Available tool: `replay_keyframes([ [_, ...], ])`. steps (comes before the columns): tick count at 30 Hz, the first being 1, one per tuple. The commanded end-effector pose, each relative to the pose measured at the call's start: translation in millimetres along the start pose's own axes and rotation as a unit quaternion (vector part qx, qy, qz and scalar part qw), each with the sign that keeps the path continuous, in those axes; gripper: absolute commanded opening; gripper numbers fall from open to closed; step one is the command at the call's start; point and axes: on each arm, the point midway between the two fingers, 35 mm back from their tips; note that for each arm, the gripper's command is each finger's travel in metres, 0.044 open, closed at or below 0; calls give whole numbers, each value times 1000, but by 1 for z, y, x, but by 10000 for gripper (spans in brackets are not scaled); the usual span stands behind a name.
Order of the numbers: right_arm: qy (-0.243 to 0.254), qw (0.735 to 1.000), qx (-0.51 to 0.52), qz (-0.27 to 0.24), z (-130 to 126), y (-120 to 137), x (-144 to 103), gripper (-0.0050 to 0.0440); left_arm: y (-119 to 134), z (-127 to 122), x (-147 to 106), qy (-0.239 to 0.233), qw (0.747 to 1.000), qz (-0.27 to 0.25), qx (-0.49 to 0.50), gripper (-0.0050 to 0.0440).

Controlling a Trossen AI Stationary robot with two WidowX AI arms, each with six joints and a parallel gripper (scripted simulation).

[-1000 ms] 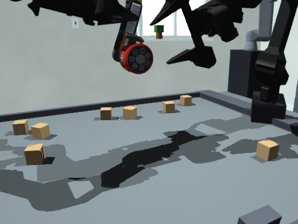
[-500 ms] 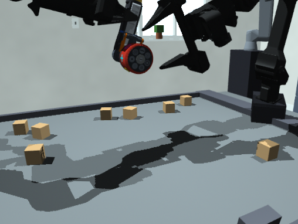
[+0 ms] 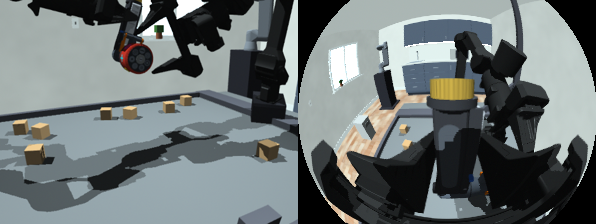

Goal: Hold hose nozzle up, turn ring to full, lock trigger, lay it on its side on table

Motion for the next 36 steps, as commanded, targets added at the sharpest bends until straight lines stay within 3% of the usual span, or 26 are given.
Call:
replay_keyframes([
  [1, 16, 1000, 1, -6, -14, -4, 3, 408, -18, 1, -4, -2, 1000, -23, 3, 173],
  [20, 17, 1000, 1, -6, -14, -4, 23, 408, -18, 1, -4, -2, 1000, -23, 3, 173],
  [21, 17, 1000, 1, -6, -15, -4, 23, 0, -18, 1, -4, -2, 1000, -23, 3, 173],
  [36, 17, 1000, 1, -6, -14, -4, 23, 0, -18, 1, -4, -2, 1000, -23, 3, 173],
])
Point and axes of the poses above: on each arm, the point midway between the two fingers, 35 mm back from their tips, its own x axis out along the fingers, its own z axis across the jaws, y = z × x, and after that the axes turned 6 degrees about x, right-handed
